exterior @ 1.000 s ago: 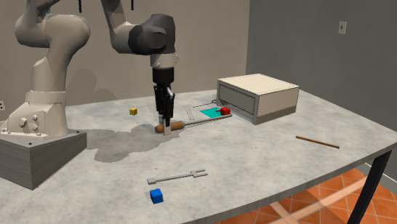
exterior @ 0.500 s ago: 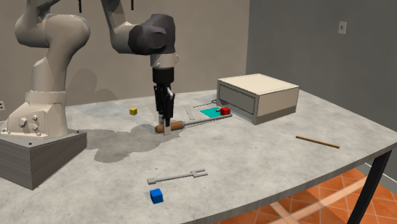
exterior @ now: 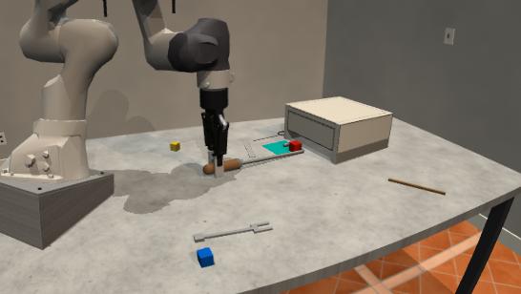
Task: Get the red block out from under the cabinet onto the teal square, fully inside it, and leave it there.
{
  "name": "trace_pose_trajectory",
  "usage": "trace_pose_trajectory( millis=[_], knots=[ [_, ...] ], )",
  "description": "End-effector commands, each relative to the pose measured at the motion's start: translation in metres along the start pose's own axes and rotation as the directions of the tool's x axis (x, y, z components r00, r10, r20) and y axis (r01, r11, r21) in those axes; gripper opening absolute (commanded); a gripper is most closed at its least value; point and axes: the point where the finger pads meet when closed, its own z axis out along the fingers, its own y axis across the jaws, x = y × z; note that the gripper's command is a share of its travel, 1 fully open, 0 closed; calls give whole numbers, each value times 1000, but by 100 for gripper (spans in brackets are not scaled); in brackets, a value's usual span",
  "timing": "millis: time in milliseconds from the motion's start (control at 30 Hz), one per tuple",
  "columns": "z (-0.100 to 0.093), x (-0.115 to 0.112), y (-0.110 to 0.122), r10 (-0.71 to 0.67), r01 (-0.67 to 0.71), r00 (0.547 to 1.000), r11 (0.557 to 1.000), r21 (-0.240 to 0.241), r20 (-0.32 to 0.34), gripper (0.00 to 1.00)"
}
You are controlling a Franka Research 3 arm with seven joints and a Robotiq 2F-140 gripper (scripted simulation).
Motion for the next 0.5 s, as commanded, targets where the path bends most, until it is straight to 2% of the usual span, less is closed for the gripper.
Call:
trace_pose_trajectory(
  millis=[0,467],
  knots=[
    [0,-3,-3,-2,2,1000,1000,-1,2,0],
    [0,-10,-20,-2,2,1000,1000,-1,2,0]
  ],
)
